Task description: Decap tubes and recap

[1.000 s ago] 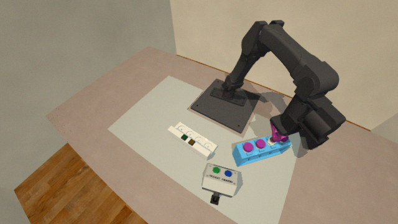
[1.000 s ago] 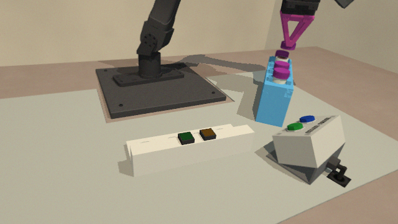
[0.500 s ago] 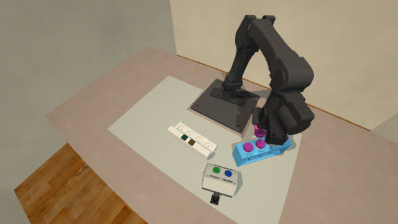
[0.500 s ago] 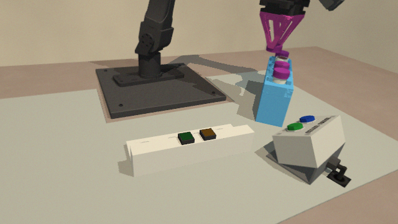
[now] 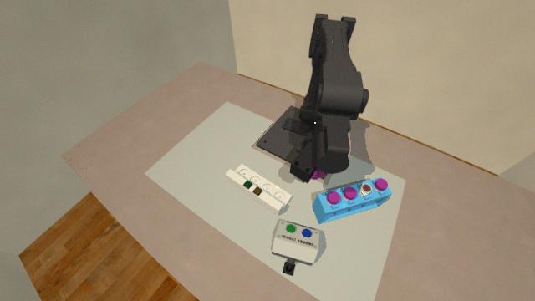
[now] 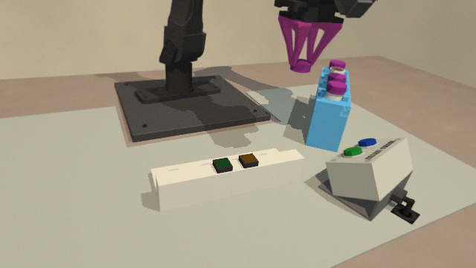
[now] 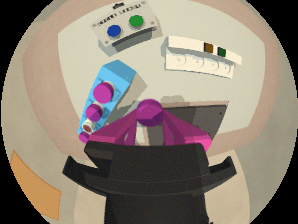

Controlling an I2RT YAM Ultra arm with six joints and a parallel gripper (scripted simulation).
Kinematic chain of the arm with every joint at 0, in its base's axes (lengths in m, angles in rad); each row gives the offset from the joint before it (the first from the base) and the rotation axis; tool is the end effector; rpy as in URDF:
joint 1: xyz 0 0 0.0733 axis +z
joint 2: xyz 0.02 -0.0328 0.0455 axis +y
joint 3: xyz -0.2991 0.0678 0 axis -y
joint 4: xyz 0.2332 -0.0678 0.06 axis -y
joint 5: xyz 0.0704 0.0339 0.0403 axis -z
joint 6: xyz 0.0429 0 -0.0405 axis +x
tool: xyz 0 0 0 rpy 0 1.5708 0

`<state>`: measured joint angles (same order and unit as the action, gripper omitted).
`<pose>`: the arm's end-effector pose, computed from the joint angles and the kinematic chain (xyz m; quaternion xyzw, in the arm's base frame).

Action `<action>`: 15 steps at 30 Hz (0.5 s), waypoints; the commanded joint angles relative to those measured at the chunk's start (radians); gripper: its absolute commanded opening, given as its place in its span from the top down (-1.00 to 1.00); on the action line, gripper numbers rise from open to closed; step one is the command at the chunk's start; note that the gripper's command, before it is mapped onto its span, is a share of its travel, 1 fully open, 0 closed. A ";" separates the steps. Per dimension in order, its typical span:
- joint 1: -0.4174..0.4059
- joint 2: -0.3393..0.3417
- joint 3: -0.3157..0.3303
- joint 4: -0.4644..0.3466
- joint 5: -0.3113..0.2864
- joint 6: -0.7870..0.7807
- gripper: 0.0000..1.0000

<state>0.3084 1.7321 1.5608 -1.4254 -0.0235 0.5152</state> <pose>0.2899 0.0946 0.3201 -0.1034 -0.9945 -0.0056 0.0166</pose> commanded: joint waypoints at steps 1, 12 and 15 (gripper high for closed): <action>-0.080 -0.008 -0.002 0.002 0.005 -0.104 1.00; -0.316 0.031 0.038 -0.003 0.012 -0.340 1.00; -0.390 0.058 0.070 -0.008 0.014 -0.413 1.00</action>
<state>-0.0418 1.7817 1.6024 -1.4342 -0.0116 0.1905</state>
